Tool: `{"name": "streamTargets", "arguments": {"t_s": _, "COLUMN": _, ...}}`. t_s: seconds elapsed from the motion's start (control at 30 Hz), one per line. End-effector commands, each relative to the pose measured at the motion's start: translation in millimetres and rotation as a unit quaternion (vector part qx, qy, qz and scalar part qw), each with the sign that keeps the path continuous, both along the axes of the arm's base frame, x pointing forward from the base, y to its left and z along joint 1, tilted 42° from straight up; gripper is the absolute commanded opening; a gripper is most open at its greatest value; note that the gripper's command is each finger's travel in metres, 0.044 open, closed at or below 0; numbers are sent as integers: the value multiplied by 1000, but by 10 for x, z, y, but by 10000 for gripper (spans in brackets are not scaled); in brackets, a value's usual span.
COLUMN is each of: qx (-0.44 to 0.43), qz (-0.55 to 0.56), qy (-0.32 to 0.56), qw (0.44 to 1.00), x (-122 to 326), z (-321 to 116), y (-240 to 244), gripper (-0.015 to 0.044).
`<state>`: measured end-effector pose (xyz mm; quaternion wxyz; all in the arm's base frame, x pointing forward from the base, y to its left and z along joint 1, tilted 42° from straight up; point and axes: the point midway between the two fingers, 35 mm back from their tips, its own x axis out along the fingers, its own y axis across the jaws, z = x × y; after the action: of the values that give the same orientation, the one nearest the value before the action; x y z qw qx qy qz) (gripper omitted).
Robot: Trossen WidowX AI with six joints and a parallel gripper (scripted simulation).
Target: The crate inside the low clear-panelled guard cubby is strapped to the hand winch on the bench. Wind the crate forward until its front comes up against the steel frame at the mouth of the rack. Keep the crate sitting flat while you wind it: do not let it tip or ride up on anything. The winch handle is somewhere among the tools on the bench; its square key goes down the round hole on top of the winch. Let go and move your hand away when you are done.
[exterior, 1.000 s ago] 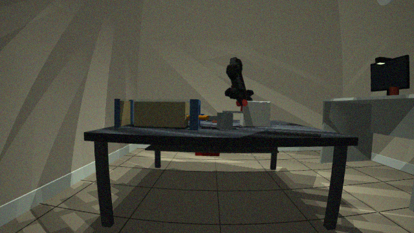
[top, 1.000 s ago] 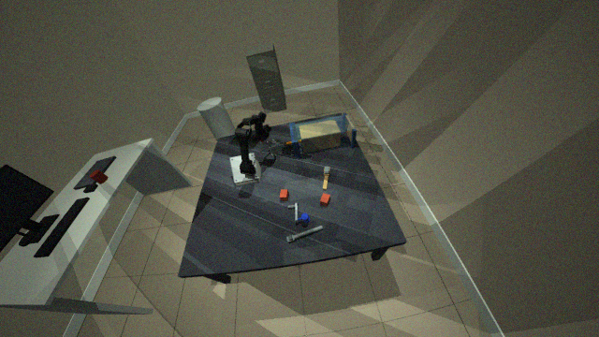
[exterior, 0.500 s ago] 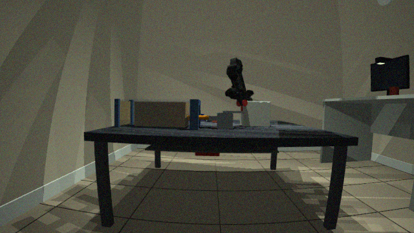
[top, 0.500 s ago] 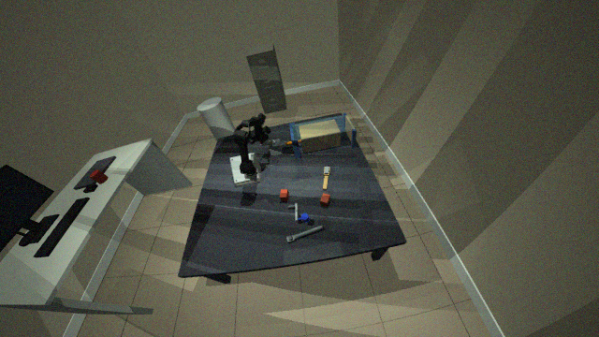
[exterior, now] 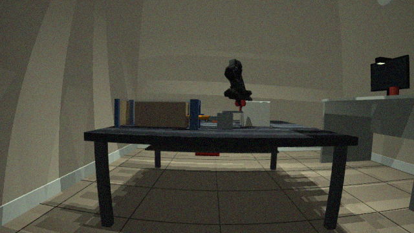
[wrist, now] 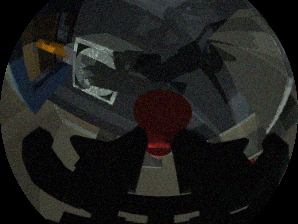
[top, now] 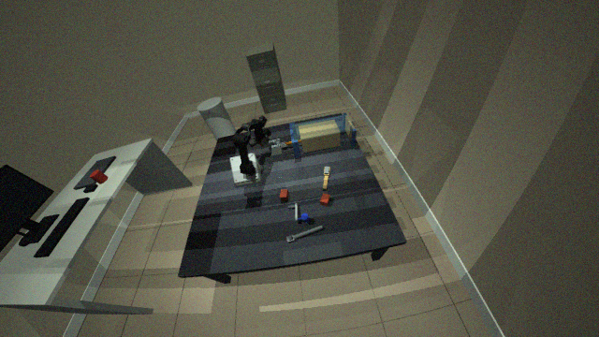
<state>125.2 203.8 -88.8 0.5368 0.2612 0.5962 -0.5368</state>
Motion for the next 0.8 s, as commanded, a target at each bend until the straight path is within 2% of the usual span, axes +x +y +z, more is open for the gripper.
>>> {"name": "streamTargets", "arguments": {"t_s": 0.0, "qx": -13, "qz": 1, "qy": -5, "qw": 1000, "x": 44, "z": 93, "y": -174, "gripper": 0}}
{"name": "streamTargets", "arguments": {"t_s": 0.77, "qx": -15, "qz": 1, "qy": -5, "qw": 1000, "x": 228, "z": 286, "y": -434, "gripper": 0}}
